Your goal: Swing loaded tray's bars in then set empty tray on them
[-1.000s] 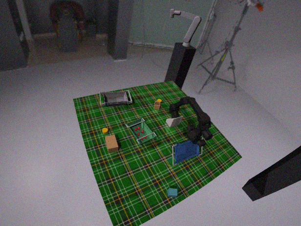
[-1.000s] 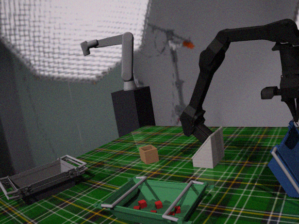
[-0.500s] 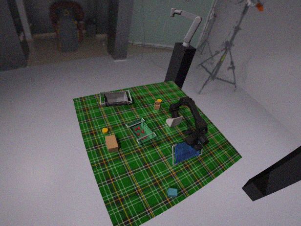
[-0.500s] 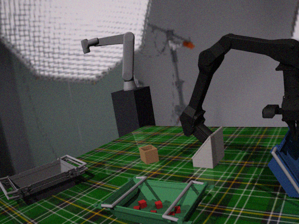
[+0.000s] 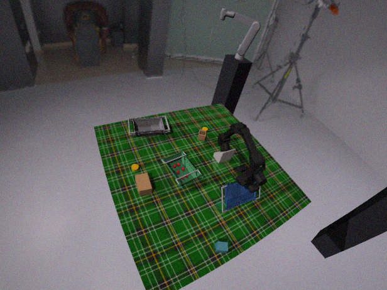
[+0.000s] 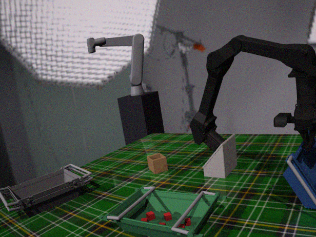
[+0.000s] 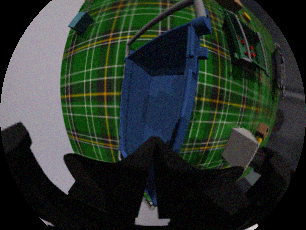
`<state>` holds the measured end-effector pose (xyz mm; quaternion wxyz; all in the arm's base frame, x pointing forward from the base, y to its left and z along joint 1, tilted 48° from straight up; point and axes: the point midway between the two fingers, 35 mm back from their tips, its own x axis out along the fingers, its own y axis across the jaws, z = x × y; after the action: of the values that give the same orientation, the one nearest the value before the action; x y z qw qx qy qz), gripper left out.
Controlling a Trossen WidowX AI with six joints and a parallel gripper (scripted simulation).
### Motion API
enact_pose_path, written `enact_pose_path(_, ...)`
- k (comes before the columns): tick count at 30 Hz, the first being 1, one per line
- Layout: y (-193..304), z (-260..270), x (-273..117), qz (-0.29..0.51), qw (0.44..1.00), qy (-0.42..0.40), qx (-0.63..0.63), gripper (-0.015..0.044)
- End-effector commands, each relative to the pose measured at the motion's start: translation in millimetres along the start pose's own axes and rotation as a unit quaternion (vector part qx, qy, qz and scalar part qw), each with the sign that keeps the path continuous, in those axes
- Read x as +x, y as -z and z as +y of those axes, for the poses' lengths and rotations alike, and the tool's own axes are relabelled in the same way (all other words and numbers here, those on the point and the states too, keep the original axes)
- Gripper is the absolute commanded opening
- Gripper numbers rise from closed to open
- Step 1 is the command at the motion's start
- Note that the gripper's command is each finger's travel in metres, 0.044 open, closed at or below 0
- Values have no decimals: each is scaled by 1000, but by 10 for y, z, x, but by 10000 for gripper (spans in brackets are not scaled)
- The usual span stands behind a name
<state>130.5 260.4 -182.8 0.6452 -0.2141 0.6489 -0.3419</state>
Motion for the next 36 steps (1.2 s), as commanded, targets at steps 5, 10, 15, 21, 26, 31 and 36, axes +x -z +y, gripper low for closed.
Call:
enact_pose_path(5, -9, -95, -28, -3, 1000, -4, -1, 0)
enact_pose_path(10, -7, -158, -27, -3, 1000, -4, -1, 0)
enact_pose_path(15, -5, -224, -26, -3, 1000, -4, -1, 0)
enact_pose_path(21, -3, -306, -25, -3, 1000, -3, -1, 0)
enact_pose_path(26, 0, -375, -24, -3, 1000, -3, -1, 0)
enact_pose_path(31, 3, -359, -200, -2, 1000, -3, -1, 0)
enact_pose_path(36, 18, -360, -503, -2, 1000, -3, -1, 0)
